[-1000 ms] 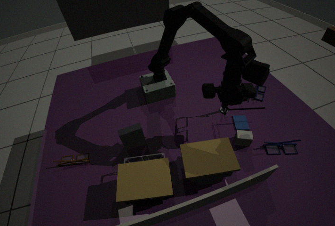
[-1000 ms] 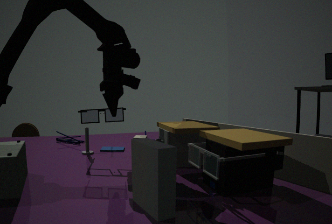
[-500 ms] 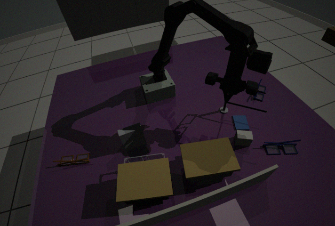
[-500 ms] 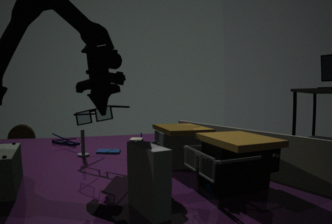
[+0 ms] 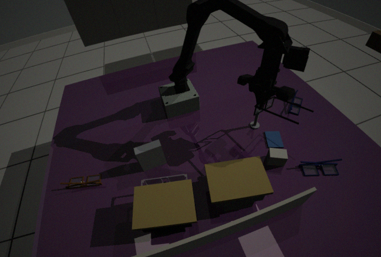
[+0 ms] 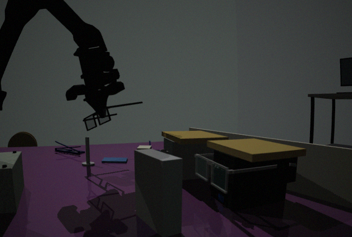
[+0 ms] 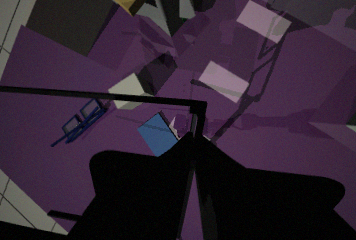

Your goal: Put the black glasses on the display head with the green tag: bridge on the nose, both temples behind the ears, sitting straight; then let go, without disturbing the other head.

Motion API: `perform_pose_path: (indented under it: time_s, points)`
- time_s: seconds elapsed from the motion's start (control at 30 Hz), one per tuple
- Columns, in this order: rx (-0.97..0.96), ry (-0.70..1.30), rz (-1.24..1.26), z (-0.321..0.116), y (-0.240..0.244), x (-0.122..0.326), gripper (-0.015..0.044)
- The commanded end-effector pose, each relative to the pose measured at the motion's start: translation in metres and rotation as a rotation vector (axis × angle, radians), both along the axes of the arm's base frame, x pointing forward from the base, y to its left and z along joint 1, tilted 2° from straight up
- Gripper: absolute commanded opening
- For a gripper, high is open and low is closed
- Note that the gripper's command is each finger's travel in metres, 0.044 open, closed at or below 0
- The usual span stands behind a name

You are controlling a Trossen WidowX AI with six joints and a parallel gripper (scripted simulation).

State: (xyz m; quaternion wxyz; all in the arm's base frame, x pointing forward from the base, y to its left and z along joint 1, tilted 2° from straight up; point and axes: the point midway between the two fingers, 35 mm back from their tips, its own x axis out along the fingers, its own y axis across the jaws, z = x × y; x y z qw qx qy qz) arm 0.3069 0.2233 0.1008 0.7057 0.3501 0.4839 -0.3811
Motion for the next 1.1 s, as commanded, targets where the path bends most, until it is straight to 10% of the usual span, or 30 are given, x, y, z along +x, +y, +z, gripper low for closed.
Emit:
perform_pose_path:
  time_s: [0.0,1.07]
  points:
    - [0.013,-0.055,-0.097,0.004,0.003,-0.005,0.0]
    - [0.298,-0.476,-0.815,0.03,0.031,-0.047,0.0]
